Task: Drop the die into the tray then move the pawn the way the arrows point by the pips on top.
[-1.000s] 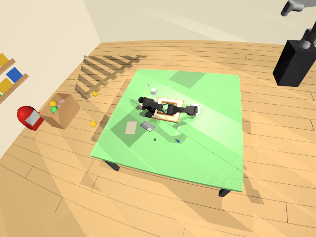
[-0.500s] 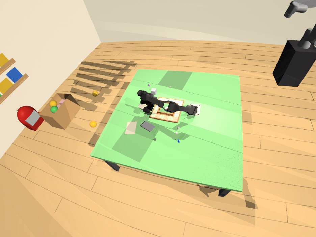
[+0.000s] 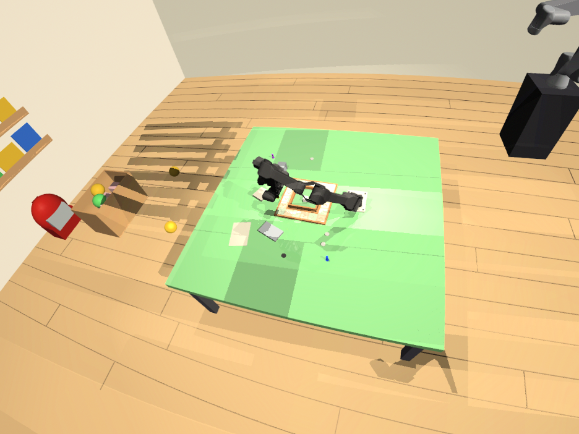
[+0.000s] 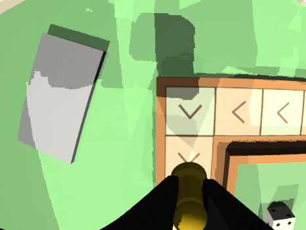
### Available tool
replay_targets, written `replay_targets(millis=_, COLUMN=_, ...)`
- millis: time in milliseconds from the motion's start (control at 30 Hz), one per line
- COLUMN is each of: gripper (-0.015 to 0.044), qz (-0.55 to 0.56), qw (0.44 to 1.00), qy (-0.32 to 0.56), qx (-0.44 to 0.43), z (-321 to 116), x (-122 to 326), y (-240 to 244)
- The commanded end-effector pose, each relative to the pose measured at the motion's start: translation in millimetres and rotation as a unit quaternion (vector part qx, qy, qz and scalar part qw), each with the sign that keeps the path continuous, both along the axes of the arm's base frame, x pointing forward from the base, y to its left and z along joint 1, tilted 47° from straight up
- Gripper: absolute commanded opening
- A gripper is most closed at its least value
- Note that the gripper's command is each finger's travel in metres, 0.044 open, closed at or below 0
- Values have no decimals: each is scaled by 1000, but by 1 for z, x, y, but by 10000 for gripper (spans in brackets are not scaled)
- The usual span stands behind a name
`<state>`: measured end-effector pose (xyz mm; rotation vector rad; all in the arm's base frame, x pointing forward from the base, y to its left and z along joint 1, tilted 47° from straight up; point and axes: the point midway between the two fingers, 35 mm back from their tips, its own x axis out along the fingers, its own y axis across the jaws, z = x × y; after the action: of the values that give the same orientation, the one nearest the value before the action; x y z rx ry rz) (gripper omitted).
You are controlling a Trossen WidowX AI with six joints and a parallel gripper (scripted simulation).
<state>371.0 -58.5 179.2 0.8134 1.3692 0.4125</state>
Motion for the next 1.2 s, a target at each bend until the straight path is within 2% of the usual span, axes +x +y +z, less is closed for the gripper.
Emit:
replay_targets(millis=0, gripper=0, qz=5, qw=1000, qy=1, qx=-1, z=-1, x=-11, y=4)
replay_targets(millis=1167, gripper=0, qz=35, qw=999, qy=20, qx=7, z=-34, x=-117, y=53)
